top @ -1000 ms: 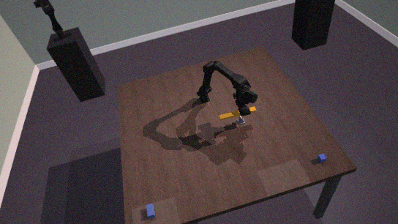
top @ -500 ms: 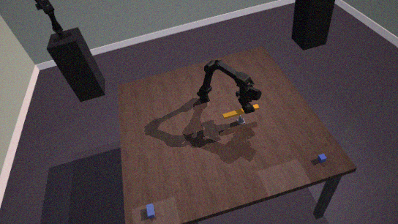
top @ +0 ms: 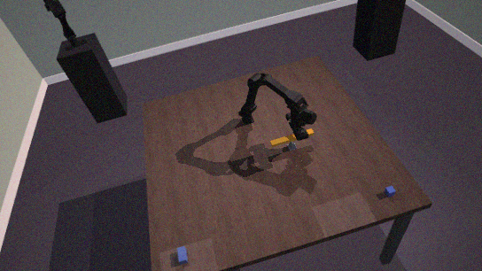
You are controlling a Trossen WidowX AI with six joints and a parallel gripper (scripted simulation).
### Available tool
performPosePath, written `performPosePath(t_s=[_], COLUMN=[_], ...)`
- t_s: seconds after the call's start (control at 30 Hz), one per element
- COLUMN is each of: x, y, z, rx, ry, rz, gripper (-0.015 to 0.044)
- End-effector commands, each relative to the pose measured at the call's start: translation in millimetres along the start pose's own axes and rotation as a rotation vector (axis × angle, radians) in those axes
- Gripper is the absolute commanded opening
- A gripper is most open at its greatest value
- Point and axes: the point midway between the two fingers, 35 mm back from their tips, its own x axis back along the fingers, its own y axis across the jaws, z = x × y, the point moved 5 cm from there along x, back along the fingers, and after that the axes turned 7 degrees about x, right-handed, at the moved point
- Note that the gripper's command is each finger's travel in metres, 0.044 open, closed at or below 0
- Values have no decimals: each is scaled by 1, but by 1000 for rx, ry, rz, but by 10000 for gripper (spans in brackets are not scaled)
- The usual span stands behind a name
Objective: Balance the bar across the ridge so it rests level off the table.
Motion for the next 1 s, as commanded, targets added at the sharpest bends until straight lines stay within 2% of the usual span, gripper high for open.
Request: performPosePath(t_s=[0.0,0.97], x=[-8,-16], y=[0,1], z=[1,2], rx=[-5,-5], ry=[4,4], rz=[1,1], gripper=[0,0])
